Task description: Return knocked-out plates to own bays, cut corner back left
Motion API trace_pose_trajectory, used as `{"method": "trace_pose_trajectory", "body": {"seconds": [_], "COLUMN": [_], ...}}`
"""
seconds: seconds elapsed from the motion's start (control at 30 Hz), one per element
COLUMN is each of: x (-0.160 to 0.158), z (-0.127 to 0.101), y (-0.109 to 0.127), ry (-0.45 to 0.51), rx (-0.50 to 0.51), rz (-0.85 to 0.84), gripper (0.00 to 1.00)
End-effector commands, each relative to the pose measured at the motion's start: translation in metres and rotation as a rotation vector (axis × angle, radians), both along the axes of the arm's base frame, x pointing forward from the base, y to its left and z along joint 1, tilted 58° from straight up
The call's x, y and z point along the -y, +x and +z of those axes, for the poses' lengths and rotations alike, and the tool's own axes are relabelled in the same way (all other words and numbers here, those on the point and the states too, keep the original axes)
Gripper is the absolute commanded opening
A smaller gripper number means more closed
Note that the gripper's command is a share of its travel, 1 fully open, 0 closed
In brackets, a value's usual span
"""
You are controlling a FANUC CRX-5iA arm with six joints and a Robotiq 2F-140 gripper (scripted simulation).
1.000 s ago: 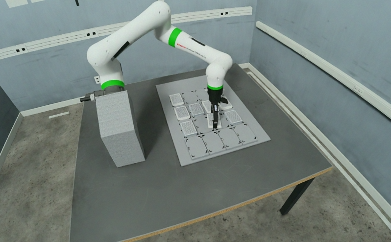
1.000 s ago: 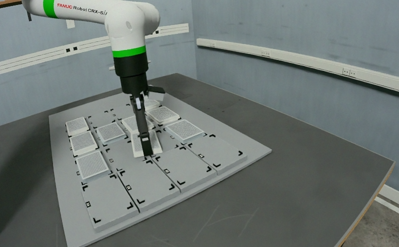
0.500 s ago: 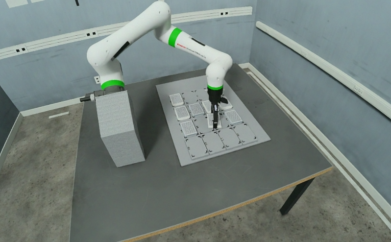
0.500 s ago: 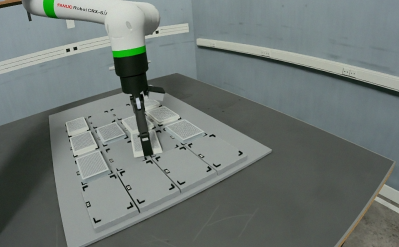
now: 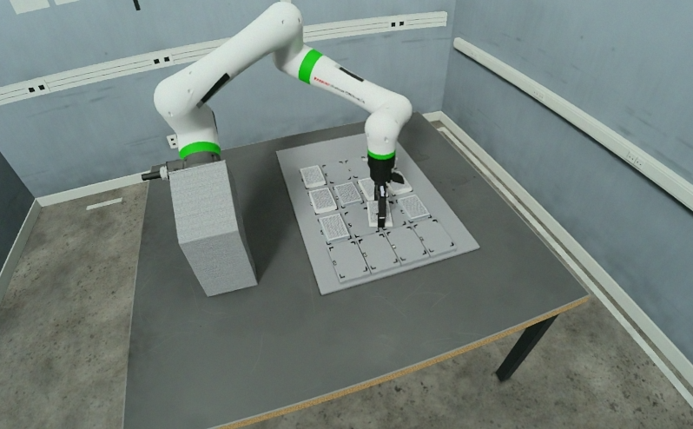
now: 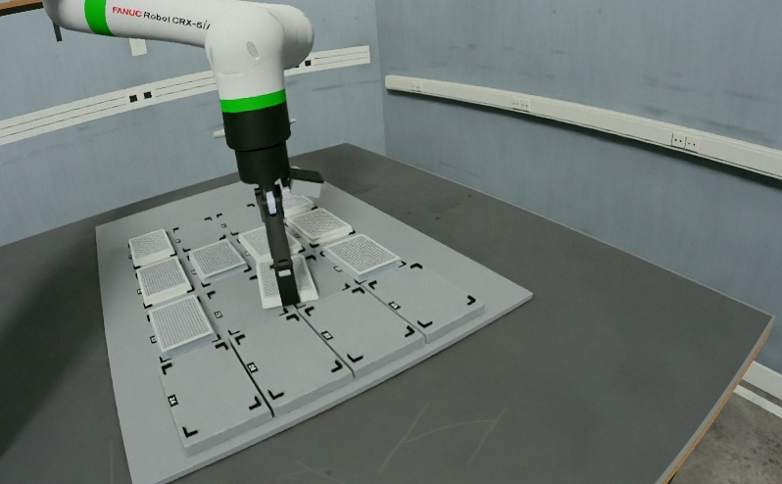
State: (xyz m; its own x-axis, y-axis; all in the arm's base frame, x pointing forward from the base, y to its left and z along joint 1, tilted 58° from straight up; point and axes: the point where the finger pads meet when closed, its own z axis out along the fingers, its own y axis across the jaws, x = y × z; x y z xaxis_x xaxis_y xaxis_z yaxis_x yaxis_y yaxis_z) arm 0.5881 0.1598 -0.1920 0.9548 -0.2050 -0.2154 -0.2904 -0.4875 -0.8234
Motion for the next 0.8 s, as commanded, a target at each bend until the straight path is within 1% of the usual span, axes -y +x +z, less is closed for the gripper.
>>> {"method": "trace_pose_trajectory", "body": {"seconds": [0.0, 0.07, 0.1, 0.77], "x": [0.001, 0.001, 0.001, 0.0013], "z": [0.0003, 0.0003, 0.0003, 0.0004], "y": [0.0005, 0.0005, 0.0005, 0.0004], "ry": [-0.001, -0.001, -0.001, -0.001], "rx": [0.001, 0.001, 0.001, 0.001], "rz": [-0.001, -0.001, -0.001, -0.001], "gripper": [0.86, 0.86, 0.1, 0.1]}}
